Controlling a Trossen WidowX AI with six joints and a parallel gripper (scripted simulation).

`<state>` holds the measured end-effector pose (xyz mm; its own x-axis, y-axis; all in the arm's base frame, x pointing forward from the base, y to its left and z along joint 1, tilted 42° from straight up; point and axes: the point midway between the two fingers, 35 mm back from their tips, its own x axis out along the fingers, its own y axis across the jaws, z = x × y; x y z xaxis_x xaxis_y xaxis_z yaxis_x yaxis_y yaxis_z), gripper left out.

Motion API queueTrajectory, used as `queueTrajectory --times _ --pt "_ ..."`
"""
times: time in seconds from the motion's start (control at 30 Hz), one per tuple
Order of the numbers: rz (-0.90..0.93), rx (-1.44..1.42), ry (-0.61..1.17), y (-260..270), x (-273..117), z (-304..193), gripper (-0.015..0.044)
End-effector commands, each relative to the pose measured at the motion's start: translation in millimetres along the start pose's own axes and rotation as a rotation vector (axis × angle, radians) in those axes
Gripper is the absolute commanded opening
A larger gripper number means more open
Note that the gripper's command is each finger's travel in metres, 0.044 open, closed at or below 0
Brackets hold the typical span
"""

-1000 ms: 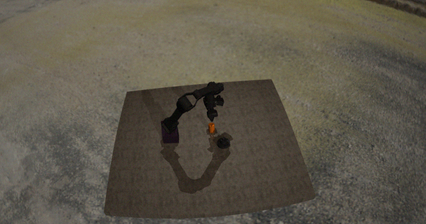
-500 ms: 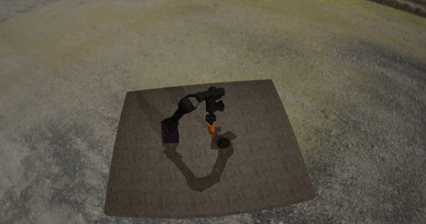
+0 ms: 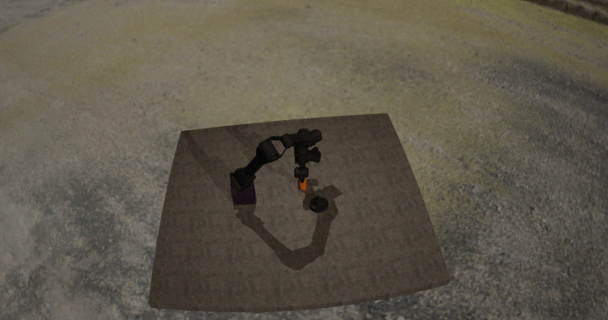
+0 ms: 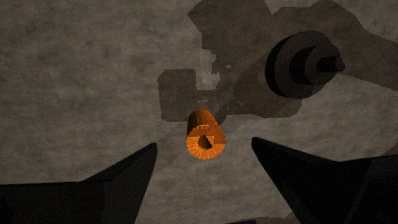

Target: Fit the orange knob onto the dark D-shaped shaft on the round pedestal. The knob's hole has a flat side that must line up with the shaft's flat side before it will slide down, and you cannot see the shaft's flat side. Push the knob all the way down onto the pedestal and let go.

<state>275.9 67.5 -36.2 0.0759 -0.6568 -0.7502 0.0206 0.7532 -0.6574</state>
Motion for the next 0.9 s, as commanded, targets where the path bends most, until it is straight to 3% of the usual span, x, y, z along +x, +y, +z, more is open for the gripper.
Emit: queueTrajectory --times 0.0,0.87 --pt "-0.01 -0.011 0.007 -0.7 9.0 -2.6 0.044" --pt "-0.012 -0.011 0.007 -1.7 50.8 -3.1 0.044"
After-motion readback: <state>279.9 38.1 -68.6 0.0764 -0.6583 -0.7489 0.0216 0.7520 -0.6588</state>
